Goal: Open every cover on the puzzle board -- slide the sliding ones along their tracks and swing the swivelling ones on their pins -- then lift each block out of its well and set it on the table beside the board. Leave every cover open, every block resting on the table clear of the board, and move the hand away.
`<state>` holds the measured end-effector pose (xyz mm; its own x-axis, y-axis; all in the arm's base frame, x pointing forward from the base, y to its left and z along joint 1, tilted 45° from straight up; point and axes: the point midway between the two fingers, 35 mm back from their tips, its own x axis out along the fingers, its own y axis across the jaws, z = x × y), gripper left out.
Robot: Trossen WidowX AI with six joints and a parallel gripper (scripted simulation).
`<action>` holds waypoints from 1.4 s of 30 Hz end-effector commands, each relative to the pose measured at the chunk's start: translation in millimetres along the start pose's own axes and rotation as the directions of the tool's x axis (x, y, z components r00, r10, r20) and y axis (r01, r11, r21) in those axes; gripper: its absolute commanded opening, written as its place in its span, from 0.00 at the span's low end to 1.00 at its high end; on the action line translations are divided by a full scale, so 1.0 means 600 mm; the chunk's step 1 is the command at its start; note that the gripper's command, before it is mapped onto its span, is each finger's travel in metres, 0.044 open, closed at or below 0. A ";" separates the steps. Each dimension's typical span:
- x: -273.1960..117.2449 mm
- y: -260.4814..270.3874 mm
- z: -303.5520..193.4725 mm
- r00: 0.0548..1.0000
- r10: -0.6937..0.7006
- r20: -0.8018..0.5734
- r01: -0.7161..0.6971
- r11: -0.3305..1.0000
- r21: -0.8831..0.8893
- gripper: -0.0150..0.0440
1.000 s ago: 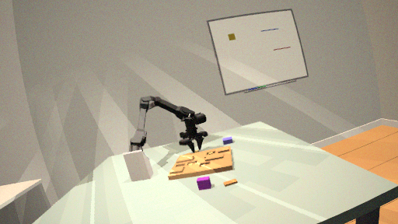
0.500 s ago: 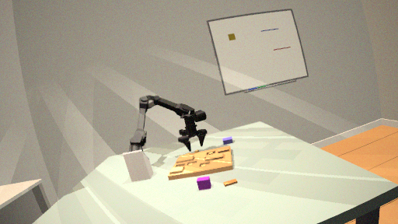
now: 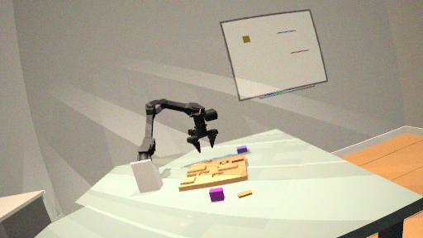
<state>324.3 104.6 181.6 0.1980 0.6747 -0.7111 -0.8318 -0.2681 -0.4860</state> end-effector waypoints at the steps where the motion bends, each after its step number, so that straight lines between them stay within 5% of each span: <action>1: -0.018 -0.004 0.003 1.000 -0.012 -0.002 0.012 1.000 -0.011 1.00; 4: -0.018 -0.002 -0.003 1.000 -0.011 -0.004 0.011 0.999 0.036 0.91; 12: -0.014 0.032 -0.071 1.000 0.004 -0.025 0.011 0.832 0.555 0.56; 19: -0.013 0.069 -0.128 0.999 0.015 -0.036 0.025 0.457 0.889 0.25; 24: -0.014 0.100 -0.165 0.999 0.021 -0.040 0.037 0.102 0.994 0.25; 32: -0.015 0.156 -0.217 0.999 0.025 -0.038 0.046 -0.498 0.866 0.25; 42: -0.016 0.236 -0.266 1.000 0.017 -0.026 0.023 -0.964 0.266 0.25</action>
<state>297.4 -41.4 50.8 0.2011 0.6476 -0.7350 0.4949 0.5804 0.6467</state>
